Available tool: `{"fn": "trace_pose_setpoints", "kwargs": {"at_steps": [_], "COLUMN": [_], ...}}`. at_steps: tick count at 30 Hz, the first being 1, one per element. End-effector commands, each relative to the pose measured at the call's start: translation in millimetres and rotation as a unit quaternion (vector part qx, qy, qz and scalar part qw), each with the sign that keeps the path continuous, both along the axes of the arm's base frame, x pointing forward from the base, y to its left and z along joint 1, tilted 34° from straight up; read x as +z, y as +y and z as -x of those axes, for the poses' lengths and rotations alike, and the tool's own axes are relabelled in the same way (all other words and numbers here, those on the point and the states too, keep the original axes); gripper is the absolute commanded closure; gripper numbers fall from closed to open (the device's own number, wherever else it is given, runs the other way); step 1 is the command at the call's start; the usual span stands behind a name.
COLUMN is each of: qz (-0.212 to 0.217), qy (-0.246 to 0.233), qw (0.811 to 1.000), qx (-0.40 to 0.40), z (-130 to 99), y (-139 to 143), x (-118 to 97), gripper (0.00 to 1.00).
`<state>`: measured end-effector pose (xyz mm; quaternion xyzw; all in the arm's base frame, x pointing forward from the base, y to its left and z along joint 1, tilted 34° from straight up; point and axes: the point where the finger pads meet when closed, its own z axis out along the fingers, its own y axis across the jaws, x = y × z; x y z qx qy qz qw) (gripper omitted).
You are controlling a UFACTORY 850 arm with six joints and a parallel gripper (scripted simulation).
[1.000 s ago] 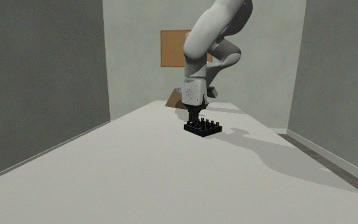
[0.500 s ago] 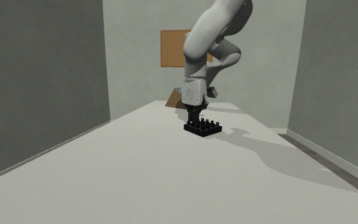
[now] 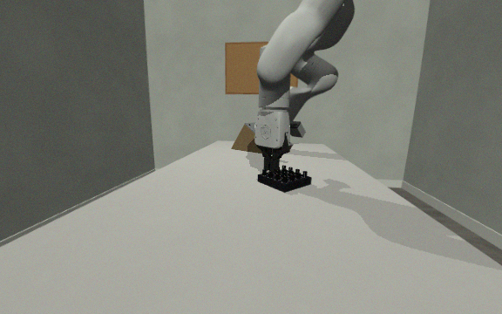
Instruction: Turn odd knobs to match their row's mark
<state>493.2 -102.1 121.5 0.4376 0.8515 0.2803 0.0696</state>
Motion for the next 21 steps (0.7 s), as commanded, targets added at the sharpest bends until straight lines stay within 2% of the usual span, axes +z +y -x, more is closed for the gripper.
{"fn": "trace_pose_setpoints", "kwargs": {"at_steps": [1, 21], "qz": [0.000, 0.000], "qy": [-0.001, -0.001], "qw": [1.000, 1.000], "qx": [0.000, 0.000], "z": [0, 12], "y": [0, -14], "x": [1, 29], "gripper": [0.81, 0.81]}}
